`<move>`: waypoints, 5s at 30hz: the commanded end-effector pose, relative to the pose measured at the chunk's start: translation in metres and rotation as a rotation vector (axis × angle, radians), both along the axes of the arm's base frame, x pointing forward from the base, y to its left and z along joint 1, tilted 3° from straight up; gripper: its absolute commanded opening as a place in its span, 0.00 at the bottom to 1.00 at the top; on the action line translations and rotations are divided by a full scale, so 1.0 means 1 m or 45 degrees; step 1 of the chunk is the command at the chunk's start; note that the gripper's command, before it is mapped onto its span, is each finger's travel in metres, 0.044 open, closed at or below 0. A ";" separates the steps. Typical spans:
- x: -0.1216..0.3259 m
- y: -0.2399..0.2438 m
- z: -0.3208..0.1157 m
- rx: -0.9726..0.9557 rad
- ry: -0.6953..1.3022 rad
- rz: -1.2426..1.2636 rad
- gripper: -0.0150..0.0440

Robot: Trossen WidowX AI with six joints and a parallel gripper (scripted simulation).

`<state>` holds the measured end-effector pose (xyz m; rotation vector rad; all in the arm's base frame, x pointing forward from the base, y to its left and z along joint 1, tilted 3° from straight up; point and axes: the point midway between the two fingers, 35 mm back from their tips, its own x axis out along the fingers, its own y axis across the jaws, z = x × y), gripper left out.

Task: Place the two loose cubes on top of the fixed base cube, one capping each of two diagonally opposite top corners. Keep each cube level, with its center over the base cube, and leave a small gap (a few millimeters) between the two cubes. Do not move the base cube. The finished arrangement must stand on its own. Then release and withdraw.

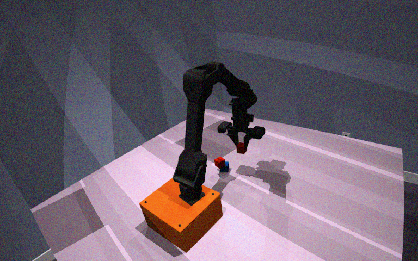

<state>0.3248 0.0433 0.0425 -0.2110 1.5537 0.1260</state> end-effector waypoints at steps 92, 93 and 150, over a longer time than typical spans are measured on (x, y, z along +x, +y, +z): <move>-0.021 0.066 -0.070 0.018 -0.022 -0.553 0.60; -0.021 0.066 -0.068 0.017 -0.022 -0.553 0.60; -0.101 0.185 -0.002 0.029 -0.013 -0.546 0.93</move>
